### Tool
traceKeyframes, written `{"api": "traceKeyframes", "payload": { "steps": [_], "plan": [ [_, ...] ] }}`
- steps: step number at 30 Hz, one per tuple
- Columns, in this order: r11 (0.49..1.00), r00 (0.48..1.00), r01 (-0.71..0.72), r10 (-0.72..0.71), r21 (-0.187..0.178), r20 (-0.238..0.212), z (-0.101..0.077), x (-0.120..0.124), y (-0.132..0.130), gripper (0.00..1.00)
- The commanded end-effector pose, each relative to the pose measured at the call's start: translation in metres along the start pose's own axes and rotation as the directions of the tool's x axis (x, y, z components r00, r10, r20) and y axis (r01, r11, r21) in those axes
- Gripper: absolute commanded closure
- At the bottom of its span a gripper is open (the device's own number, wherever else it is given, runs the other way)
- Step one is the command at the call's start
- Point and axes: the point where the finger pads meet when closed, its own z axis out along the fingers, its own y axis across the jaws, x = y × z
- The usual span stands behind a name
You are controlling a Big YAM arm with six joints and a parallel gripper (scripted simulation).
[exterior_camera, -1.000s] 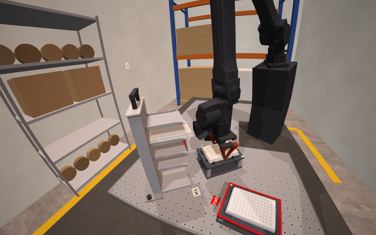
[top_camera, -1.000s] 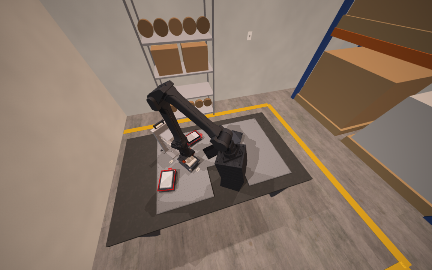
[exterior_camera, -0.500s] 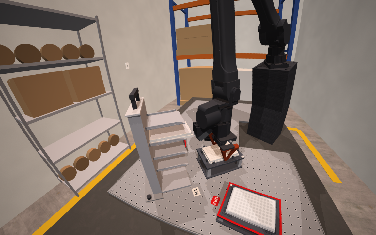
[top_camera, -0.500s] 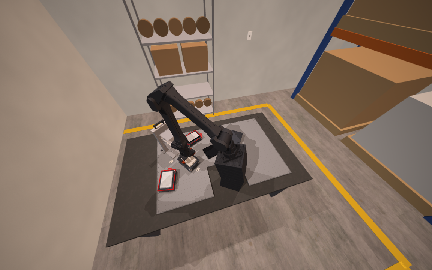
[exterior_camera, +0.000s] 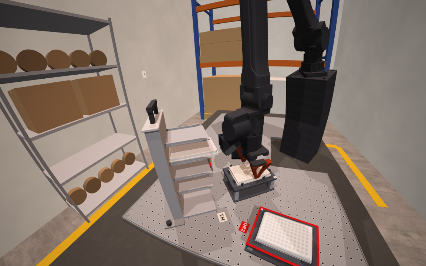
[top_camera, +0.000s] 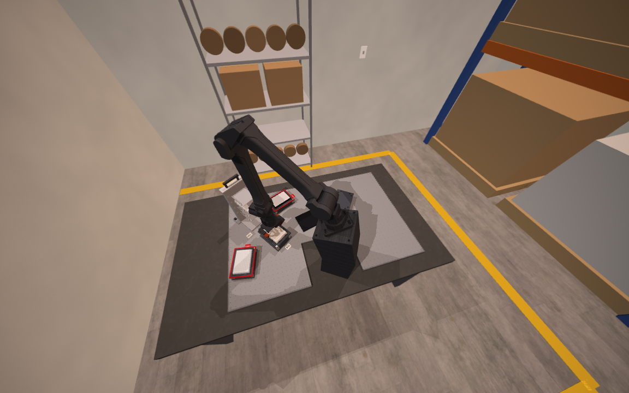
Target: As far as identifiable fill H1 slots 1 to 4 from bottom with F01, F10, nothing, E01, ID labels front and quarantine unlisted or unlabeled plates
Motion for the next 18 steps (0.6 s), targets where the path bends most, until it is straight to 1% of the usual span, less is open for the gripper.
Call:
{"api": "traceKeyframes", "payload": {
  "steps": [1, 10, 12, 17, 18],
  "plan": [
    [1.0, 1.0, 0.001, -0.001, -0.005, 0.015, -0.018, -0.005, 0.006, 0.0],
    [1.0, 1.0, 0.001, -0.001, -0.004, 0.017, -0.048, -0.006, 0.003, 0.0],
    [1.0, 1.0, 0.001, -0.001, -0.004, 0.017, -0.048, -0.006, 0.003, 0.0],
    [1.0, 1.0, 0.001, -0.001, -0.004, 0.017, -0.063, -0.006, 0.002, 0.0],
    [1.0, 1.0, 0.0, 0.0, -0.003, 0.018, -0.066, -0.009, -0.003, 0.0]
  ]
}}
